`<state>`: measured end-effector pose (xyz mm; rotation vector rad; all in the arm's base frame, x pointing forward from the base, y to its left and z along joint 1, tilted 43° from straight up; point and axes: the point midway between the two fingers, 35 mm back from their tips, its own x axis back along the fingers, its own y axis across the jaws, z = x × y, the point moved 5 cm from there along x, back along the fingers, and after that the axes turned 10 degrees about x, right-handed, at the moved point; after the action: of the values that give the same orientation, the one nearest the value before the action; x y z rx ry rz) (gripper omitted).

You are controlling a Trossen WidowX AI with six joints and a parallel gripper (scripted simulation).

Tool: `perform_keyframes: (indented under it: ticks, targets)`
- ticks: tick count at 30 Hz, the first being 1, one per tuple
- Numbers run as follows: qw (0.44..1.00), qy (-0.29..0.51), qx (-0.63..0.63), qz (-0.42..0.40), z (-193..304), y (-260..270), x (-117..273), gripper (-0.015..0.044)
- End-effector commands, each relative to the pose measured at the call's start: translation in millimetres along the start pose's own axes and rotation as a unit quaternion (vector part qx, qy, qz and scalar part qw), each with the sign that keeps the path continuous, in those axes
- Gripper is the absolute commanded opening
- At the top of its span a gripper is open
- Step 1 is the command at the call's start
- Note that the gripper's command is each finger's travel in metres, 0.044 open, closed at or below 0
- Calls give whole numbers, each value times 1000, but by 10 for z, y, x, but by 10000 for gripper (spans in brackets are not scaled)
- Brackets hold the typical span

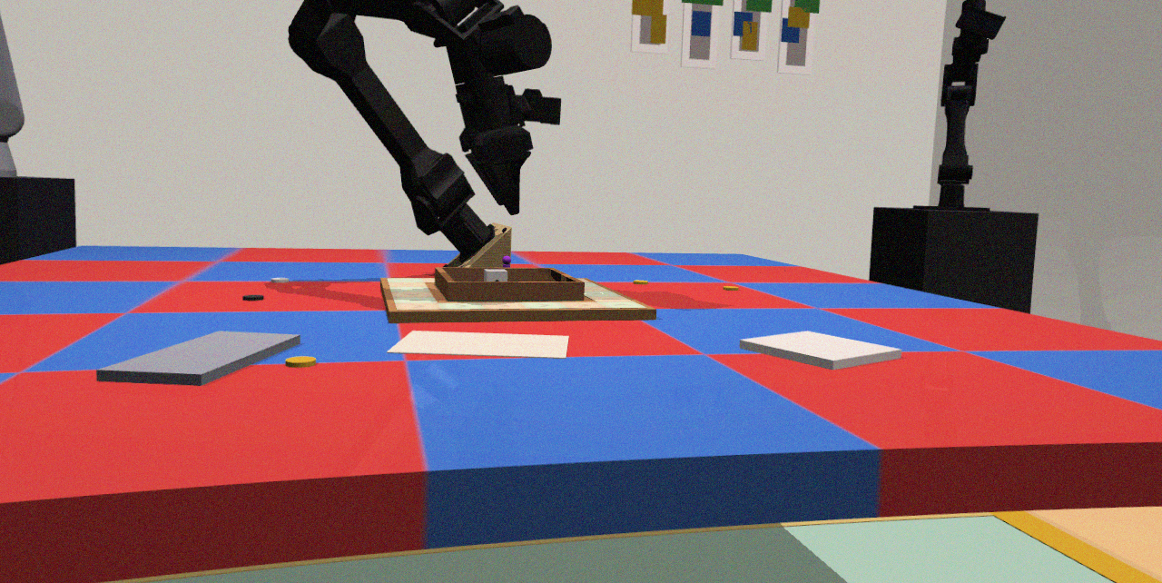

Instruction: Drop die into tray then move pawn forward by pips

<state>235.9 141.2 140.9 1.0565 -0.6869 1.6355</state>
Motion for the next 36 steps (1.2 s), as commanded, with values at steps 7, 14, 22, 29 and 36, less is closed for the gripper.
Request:
perform_keyframes:
  ticks: [7,14,22,29,36]
  targets:
    - [995,97,-10,6,-190,23,-115,387]
    - [955,103,-275,39,-360,417,-247,204]
    - [818,97,-560,86,-452,863,-443,200]
    - [759,91,-637,102,-454,1003,-508,200]
    - [759,91,-637,102,-450,1011,-508,200]
